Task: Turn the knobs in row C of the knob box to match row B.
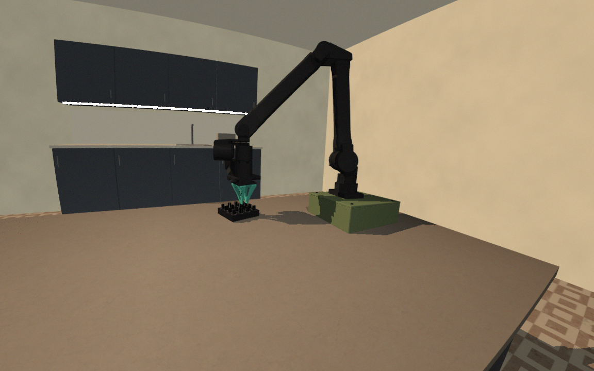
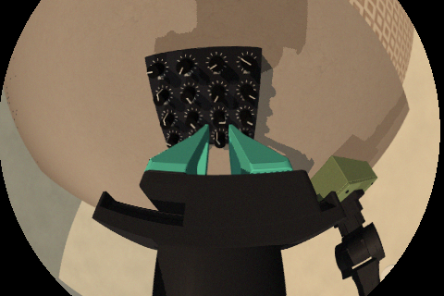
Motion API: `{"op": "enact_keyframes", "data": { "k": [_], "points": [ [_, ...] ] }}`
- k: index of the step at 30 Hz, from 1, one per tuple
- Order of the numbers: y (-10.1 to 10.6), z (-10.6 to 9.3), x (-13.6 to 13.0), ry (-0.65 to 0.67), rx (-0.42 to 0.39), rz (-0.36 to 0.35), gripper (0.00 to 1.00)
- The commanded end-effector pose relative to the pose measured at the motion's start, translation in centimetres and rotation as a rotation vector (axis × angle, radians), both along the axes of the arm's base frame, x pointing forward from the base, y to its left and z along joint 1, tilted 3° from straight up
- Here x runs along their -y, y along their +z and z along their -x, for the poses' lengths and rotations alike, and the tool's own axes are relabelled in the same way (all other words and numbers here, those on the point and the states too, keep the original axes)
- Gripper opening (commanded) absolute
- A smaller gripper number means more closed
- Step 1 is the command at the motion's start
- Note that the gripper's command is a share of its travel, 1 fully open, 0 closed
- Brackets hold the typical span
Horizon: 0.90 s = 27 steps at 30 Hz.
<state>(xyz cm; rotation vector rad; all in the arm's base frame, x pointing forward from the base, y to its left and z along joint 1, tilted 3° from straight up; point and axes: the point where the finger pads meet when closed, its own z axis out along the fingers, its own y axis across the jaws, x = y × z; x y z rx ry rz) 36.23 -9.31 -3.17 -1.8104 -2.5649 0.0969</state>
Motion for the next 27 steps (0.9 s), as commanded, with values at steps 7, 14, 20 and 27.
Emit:
{"op": "enact_keyframes", "data": {
  "k": [7, 14, 20, 27],
  "points": [
    [0.63, -2.40, 0.11, 0.001, 0.047, 0.011, 0.19],
    [0.65, -2.46, 0.13, 0.001, 0.048, 0.012, 0.19],
    [0.65, -2.46, 0.13, 0.001, 0.048, 0.012, 0.19],
    [0.65, -2.46, 0.13, 0.001, 0.048, 0.012, 0.19]
  ]
}}
